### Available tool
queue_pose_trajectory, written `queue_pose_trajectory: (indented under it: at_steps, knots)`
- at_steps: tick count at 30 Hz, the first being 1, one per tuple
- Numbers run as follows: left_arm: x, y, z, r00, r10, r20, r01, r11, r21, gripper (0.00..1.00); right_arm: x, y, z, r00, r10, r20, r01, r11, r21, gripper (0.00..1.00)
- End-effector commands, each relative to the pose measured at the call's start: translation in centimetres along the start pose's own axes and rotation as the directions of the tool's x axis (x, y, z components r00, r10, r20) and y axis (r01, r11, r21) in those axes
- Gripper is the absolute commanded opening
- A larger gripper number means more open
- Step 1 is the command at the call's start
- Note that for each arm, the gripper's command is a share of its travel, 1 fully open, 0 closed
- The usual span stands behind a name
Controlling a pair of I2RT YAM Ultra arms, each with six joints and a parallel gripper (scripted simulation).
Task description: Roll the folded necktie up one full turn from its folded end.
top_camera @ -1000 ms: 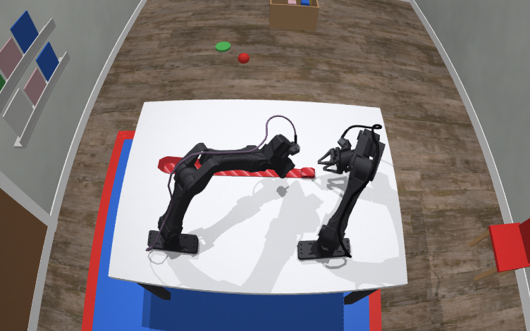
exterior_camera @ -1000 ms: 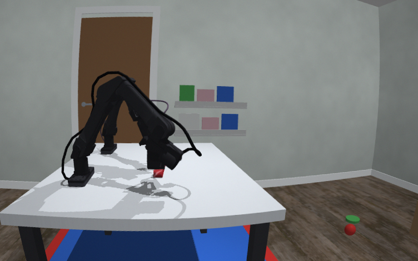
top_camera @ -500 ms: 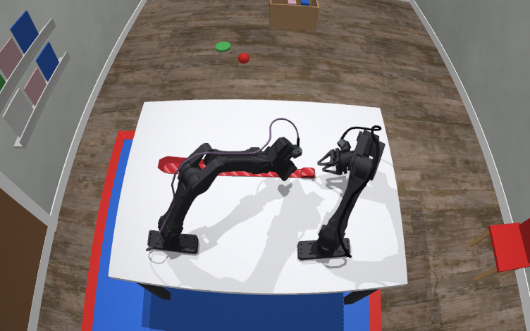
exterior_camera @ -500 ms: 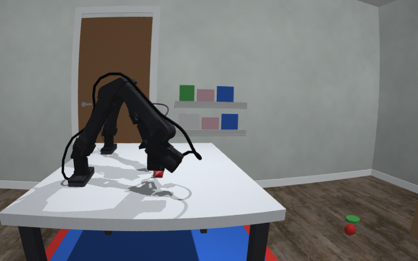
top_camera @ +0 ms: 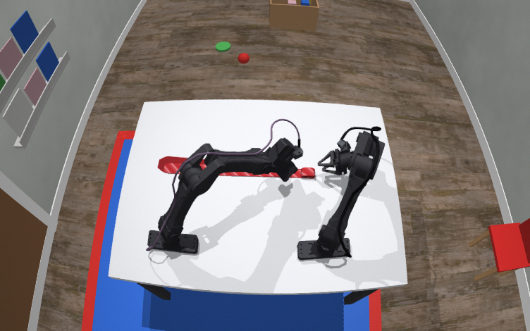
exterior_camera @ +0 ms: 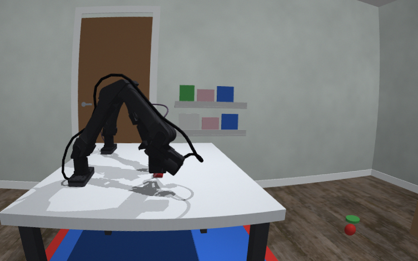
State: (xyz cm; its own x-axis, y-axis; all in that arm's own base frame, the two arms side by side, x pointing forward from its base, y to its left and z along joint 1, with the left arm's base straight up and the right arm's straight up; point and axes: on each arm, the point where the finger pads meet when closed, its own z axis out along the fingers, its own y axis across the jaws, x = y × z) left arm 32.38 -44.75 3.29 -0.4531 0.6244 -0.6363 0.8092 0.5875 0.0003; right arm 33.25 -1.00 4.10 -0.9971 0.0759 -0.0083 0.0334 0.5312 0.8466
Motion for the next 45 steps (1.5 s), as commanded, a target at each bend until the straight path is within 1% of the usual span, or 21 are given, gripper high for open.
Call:
queue_pose_trajectory:
  at_steps: [1,10,23,36,45]
  knots:
    - [-2.0,-0.7,-0.4,0.999,0.013,0.045,-0.014,1.0,0.016,0.04,-0.4,-0.3,0.5,1.0,-0.018,0.021,0.018,1.0,-0.01,0.47]
    - [-2.0,-0.7,-0.3,0.999,0.014,0.048,-0.015,1.0,0.017,0.03,-0.4,-1.0,1.1,1.0,-0.018,0.021,0.018,1.0,-0.009,0.45]
    - [-1.1,-0.7,1.1,0.998,0.013,0.054,-0.014,1.0,0.017,0.04,-0.3,-2.4,2.2,1.0,-0.018,0.021,0.018,1.0,-0.007,0.4]
    - [0.0,-0.7,2.4,0.998,0.013,0.054,-0.014,1.0,0.017,0.04,-0.3,-2.4,2.2,1.0,-0.018,0.021,0.018,1.0,-0.007,0.4]
    - [0.1,-0.7,2.5,0.998,0.013,0.054,-0.014,1.0,0.017,0.04,-0.3,-2.2,2.5,1.0,-0.018,0.021,0.018,1.0,-0.007,0.4]
